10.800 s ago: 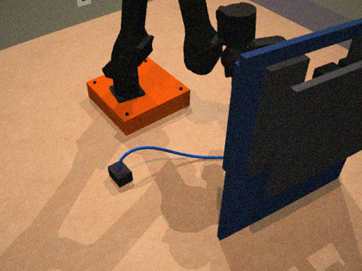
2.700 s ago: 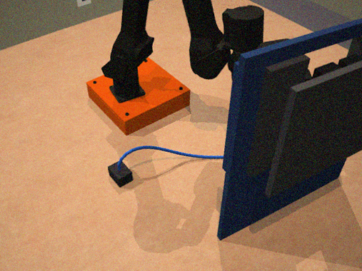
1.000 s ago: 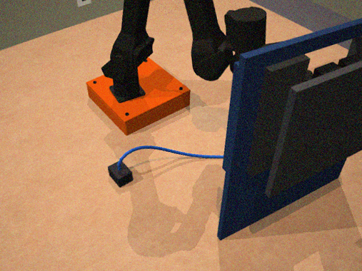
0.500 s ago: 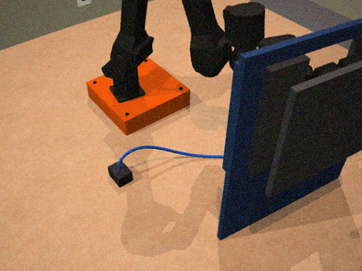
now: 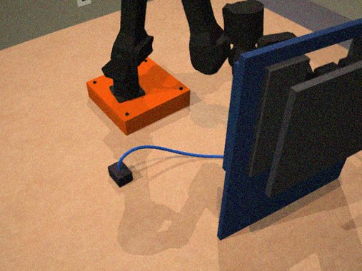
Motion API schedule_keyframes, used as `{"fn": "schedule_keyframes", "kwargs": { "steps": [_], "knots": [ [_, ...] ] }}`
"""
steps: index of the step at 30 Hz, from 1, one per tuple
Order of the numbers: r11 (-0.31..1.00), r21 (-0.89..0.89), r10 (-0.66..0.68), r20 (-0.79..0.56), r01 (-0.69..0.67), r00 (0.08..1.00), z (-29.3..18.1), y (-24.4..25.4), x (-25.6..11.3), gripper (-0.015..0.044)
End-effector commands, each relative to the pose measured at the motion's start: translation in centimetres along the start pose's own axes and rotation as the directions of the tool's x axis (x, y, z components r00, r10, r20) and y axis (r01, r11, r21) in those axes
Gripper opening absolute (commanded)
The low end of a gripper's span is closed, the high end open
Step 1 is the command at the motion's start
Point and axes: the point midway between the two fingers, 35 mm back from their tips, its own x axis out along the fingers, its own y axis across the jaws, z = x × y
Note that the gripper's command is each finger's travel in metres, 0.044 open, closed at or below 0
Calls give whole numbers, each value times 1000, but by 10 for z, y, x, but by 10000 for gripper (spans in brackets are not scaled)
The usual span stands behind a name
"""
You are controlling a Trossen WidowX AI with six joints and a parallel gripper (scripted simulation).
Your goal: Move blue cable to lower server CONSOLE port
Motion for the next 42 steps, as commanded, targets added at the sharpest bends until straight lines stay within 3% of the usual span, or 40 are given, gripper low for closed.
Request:
{"fn": "schedule_keyframes", "kwargs": {
  "steps": [1,42],
  "knots": [
    [1000,-3,0,-4,0,1000,-1,0,-3,440],
    [1000,-2,2,-4,-2,1000,10,-1,-22,440]
  ]
}}
